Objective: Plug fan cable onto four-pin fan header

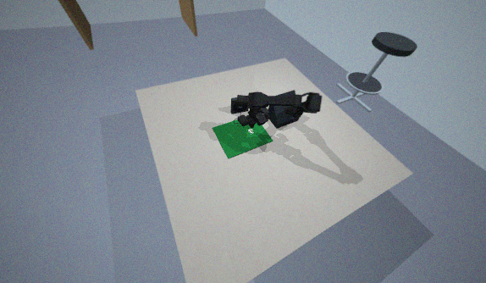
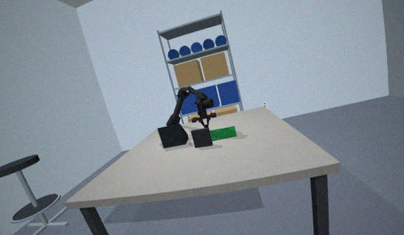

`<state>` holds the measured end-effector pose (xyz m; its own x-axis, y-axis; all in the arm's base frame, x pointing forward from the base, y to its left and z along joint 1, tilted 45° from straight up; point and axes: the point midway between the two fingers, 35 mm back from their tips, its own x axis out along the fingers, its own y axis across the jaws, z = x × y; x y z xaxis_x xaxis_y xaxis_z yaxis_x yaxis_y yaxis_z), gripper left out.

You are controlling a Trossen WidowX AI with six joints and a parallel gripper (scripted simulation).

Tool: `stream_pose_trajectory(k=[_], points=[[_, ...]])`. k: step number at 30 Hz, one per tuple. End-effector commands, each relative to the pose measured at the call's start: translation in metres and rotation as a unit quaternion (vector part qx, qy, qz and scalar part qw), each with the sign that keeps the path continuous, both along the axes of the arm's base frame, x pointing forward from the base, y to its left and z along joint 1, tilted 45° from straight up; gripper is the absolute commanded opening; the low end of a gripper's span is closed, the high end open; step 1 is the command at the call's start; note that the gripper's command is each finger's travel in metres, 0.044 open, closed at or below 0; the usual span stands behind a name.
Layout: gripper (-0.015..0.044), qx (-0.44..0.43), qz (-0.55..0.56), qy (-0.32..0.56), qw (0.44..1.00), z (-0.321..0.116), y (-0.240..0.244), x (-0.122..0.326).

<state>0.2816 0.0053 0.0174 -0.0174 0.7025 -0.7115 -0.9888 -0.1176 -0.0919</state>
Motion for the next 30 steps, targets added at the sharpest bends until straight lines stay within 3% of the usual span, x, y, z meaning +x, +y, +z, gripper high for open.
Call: stream_pose_trajectory(k=[1, 30], points=[[0.0000, -0.001, -0.002, 0.005, 1.000, 0.000, 0.000, -0.001], [0.0000, 0.000, -0.002, 0.005, 1.000, -0.013, 0.018, -0.003]])
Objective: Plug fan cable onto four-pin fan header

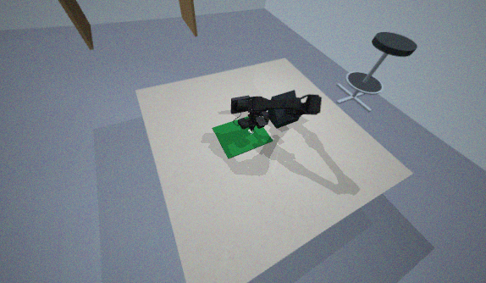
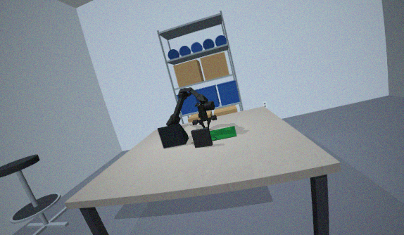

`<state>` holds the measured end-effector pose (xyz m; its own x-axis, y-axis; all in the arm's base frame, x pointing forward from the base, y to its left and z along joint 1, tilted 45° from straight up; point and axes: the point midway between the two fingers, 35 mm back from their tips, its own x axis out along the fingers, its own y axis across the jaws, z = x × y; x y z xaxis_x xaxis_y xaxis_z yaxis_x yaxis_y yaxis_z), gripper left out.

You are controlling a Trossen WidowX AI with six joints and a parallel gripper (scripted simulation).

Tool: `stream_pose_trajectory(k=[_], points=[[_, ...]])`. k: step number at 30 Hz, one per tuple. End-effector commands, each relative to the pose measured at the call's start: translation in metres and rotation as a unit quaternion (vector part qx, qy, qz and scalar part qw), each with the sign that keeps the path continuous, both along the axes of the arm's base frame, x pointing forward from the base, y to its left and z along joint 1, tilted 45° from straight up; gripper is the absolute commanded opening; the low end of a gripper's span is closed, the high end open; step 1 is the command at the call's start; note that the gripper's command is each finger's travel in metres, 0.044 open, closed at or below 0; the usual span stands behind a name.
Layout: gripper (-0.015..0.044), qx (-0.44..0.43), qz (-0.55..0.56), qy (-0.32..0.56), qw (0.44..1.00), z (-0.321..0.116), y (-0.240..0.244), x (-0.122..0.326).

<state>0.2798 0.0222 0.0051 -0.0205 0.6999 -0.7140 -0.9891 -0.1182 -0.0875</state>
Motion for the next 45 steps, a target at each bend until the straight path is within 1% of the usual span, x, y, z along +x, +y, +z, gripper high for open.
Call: stream_pose_trajectory(k=[1, 45], points=[[0.0000, 0.002, -0.002, 0.003, 1.000, -0.0008, 0.0011, -0.0008], [0.0000, 0.002, -0.003, 0.003, 1.000, -0.0040, 0.0043, -0.0007]])
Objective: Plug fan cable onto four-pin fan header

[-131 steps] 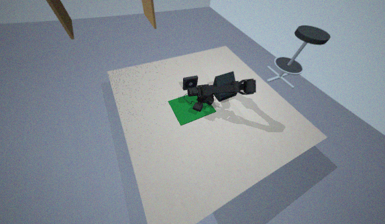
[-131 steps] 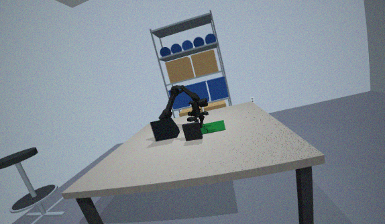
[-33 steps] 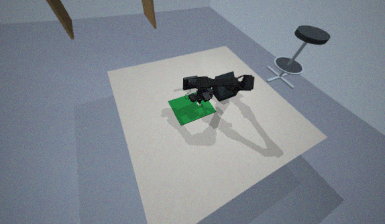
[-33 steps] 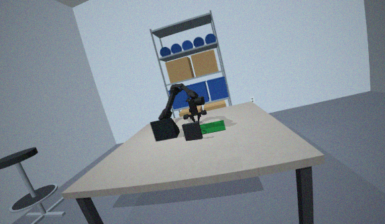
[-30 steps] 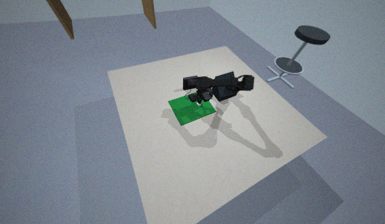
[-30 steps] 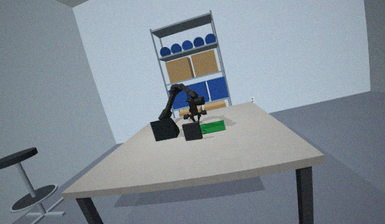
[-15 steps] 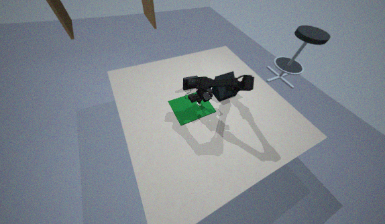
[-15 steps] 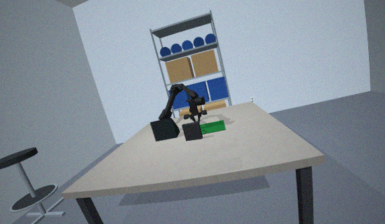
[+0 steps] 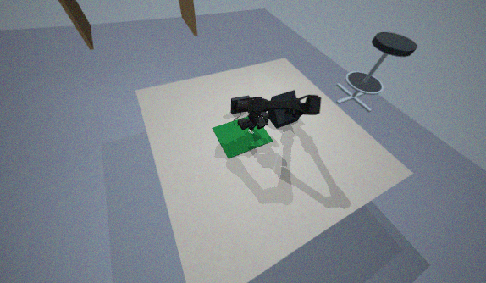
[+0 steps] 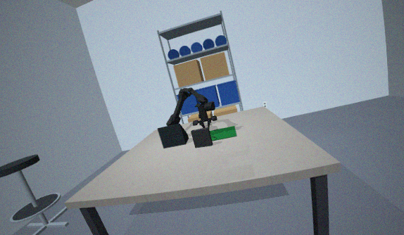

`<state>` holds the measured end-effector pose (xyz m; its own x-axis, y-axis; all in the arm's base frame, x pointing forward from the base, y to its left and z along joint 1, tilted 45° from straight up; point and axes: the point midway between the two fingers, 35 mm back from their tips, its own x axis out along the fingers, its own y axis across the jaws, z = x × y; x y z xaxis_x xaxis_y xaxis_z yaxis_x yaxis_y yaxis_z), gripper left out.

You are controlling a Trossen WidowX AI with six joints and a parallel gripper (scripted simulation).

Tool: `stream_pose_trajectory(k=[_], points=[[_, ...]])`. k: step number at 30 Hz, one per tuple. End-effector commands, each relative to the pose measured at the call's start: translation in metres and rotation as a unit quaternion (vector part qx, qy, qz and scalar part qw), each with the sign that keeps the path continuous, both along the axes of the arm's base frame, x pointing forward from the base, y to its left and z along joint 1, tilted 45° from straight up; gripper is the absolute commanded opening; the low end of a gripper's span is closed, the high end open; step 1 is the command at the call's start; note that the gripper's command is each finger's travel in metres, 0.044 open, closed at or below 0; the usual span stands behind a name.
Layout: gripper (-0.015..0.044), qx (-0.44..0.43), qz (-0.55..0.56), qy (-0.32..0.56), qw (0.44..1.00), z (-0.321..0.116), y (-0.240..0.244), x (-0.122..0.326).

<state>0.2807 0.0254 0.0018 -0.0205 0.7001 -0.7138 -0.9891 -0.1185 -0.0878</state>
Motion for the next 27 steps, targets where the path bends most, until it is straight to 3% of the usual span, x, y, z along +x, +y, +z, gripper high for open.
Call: stream_pose_trajectory(k=[1, 27], points=[[0.0000, 0.002, -0.003, 0.003, 1.000, -0.0009, 0.0013, -0.0018], [0.0000, 0.002, -0.003, 0.003, 1.000, -0.0043, 0.0044, -0.0013]])
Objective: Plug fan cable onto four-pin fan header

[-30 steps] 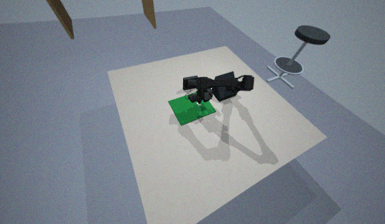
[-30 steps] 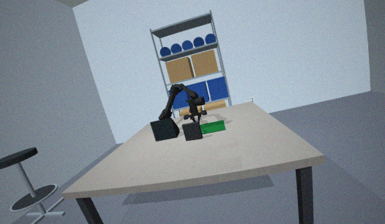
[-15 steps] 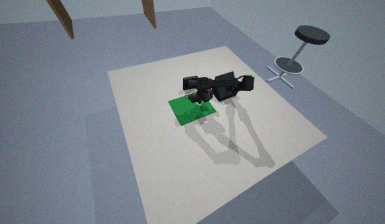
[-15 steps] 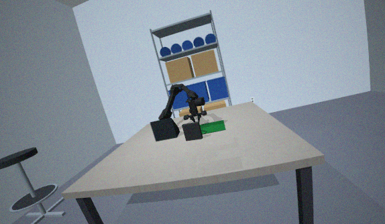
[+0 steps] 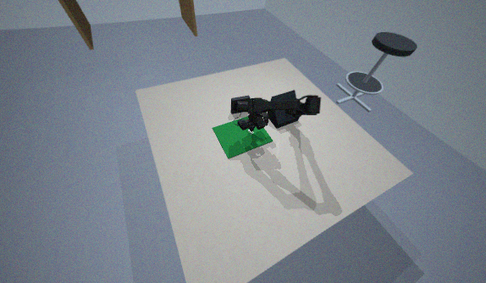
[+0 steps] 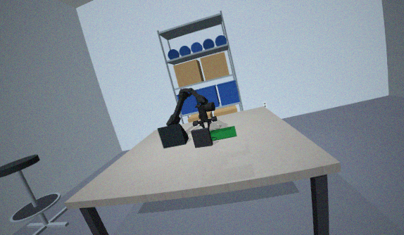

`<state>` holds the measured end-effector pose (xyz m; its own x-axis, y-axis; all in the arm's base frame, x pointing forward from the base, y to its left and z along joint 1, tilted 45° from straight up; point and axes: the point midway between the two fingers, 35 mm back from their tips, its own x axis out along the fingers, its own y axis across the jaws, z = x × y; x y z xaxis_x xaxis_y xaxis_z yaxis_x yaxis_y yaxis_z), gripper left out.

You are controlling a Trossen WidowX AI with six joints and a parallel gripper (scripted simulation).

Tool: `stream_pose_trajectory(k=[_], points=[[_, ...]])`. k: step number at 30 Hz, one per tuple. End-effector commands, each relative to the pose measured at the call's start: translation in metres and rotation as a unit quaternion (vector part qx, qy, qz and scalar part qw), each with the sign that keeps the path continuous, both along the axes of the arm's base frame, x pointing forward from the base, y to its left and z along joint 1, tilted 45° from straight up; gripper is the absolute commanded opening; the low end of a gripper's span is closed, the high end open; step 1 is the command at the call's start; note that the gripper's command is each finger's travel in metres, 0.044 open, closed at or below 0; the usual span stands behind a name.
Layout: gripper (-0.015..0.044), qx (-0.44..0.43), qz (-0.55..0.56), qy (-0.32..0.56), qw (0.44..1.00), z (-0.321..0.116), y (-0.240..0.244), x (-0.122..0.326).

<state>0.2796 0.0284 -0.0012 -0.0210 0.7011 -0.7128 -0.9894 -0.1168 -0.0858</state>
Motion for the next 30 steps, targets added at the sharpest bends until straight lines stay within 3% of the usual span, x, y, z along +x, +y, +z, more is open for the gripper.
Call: stream_pose_trajectory(k=[1, 27, 30], points=[[0.0000, 0.001, -0.002, 0.002, 1.000, -0.002, 0.002, 0.000], [0.0000, 0.001, -0.002, 0.002, 1.000, -0.012, 0.013, -0.001], [0.0079, 0.001, -0.002, -0.001, 1.000, -0.010, 0.009, 0.000]])
